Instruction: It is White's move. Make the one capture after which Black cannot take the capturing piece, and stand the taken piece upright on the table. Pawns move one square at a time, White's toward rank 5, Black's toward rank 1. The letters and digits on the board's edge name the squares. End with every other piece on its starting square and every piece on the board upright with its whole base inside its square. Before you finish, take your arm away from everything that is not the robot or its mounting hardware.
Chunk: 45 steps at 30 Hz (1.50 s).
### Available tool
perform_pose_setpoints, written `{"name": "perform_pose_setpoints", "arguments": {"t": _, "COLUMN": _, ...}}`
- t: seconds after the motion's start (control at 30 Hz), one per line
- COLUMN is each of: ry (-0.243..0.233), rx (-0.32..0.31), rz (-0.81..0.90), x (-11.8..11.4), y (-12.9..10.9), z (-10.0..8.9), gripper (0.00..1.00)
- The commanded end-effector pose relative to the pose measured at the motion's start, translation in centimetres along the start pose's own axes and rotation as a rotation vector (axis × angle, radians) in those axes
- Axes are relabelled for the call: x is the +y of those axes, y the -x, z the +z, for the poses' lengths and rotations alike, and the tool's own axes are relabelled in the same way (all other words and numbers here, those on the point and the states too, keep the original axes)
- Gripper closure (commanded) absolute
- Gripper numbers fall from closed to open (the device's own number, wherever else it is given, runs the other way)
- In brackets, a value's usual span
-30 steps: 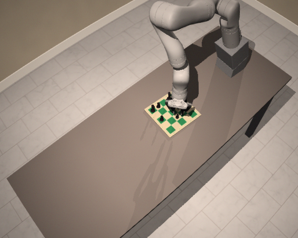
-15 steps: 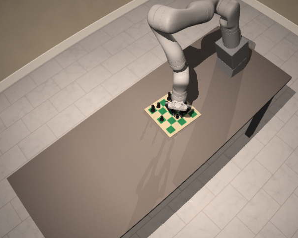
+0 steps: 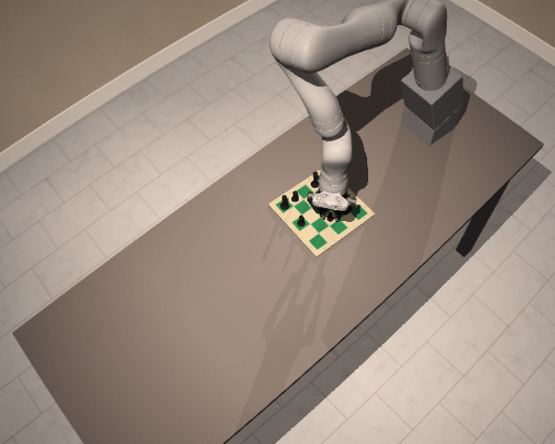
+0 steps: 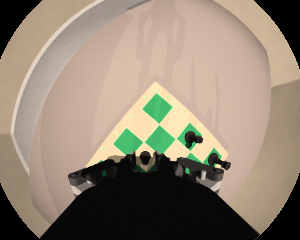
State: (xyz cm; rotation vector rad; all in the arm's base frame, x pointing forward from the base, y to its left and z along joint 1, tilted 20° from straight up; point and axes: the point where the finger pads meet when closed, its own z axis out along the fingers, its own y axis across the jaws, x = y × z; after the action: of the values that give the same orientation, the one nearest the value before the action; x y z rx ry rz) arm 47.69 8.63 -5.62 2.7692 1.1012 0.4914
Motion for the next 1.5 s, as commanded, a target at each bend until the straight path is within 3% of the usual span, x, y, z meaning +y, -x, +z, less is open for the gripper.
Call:
{"name": "perform_pose_setpoints", "arguments": {"t": 0.0, "ry": -0.001, "rx": -0.001, "rz": 0.001, "x": -0.01, "y": 0.07, "z": 0.08, "gripper": 0.66}}
{"name": "perform_pose_setpoints", "arguments": {"t": 1.13, "ry": -0.001, "rx": -0.001, "rz": 0.001, "x": -0.01, "y": 0.07, "z": 0.08, "gripper": 0.66}}
{"name": "perform_pose_setpoints", "arguments": {"t": 1.17, "ry": -0.001, "rx": -0.001, "rz": 0.001, "x": -0.01, "y": 0.07, "z": 0.08, "gripper": 1.0}}
{"name": "perform_pose_setpoints", "arguments": {"t": 1.47, "ry": -0.001, "rx": -0.001, "rz": 0.001, "x": -0.01, "y": 0.07, "z": 0.08, "gripper": 1.0}}
